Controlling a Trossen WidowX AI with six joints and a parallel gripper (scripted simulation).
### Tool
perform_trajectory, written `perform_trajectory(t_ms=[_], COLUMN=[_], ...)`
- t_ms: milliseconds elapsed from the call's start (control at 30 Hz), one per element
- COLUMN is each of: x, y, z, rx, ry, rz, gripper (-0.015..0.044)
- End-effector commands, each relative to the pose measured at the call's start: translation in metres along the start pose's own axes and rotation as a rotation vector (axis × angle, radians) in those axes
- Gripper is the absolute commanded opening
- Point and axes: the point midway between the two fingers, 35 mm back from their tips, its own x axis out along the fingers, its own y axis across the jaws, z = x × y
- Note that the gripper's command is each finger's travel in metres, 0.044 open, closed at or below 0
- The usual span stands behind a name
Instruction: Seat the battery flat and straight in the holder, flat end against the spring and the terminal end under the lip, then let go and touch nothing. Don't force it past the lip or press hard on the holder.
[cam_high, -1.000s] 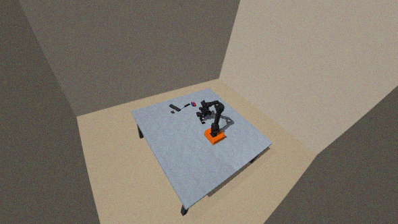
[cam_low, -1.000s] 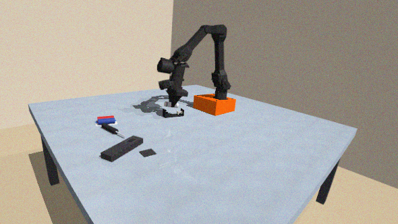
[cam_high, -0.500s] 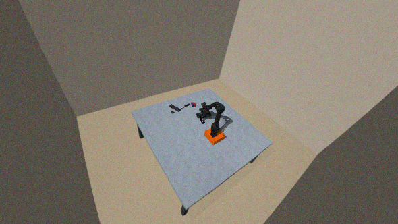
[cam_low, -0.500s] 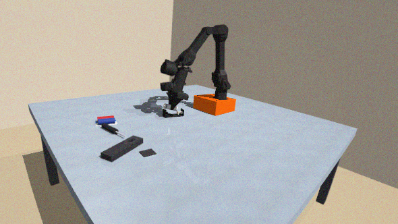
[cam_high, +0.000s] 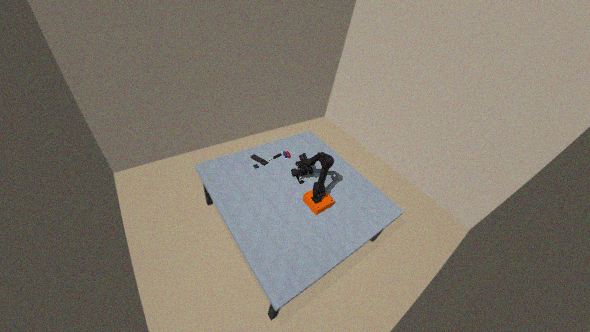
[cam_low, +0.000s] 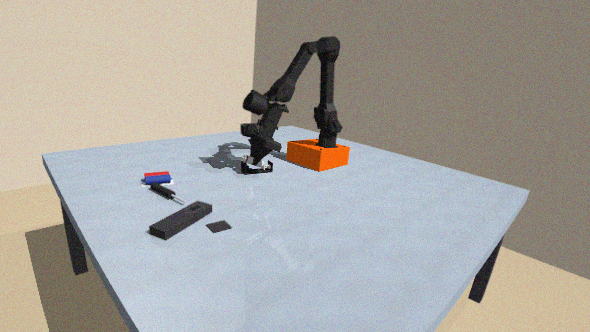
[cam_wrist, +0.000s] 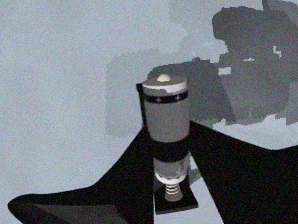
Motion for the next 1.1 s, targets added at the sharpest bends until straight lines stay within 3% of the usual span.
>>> perform_trajectory(t_ms=[0, 1067], x=[0.001, 0.003], y=[-0.001, -0.001], z=[-0.001, -0.018], rx=[-0.006, -0.009], ry=[-0.028, -0.143], rz=[-0.003, 0.008], gripper=[0.0085, 0.0085])
